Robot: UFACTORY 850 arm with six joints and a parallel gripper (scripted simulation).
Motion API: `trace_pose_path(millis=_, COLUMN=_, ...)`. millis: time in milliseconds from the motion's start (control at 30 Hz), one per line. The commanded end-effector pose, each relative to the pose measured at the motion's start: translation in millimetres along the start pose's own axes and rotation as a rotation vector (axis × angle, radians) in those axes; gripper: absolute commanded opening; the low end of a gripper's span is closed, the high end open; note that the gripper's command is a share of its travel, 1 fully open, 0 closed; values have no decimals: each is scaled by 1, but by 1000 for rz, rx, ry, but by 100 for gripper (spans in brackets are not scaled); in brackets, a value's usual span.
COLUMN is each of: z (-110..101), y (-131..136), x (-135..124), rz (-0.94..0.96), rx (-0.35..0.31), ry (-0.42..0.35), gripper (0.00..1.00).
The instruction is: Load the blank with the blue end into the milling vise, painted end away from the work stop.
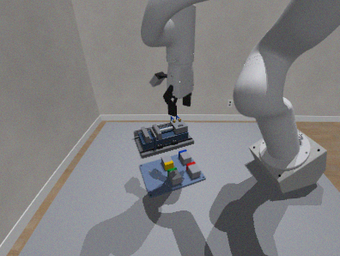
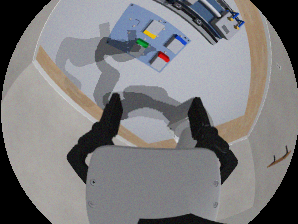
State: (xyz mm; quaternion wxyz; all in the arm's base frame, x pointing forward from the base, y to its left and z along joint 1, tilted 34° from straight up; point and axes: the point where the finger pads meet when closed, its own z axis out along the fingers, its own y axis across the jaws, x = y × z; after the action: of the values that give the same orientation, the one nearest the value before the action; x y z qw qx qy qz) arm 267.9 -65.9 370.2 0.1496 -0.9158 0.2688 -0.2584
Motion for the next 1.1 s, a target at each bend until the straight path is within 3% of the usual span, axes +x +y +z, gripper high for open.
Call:
trace_pose_path(millis=0, z=0, y=0, x=1, rz=110, rx=-6, ry=1, gripper=100)
trace_pose_path(millis=267, z=0, y=0, x=1, rz=133, rx=-6, ry=1, gripper=100)
trace_pose_path(millis=600, z=0, y=0, x=1, rz=356, rx=-7, ry=2, gripper=100)
trace_pose_path(millis=833, z=0, y=0, x=1, rz=356, rx=-7, ry=2, gripper=100)
trace_pose_path(millis=1067, z=0, y=0, x=1, rz=511, rx=-9, ry=2, gripper=100)
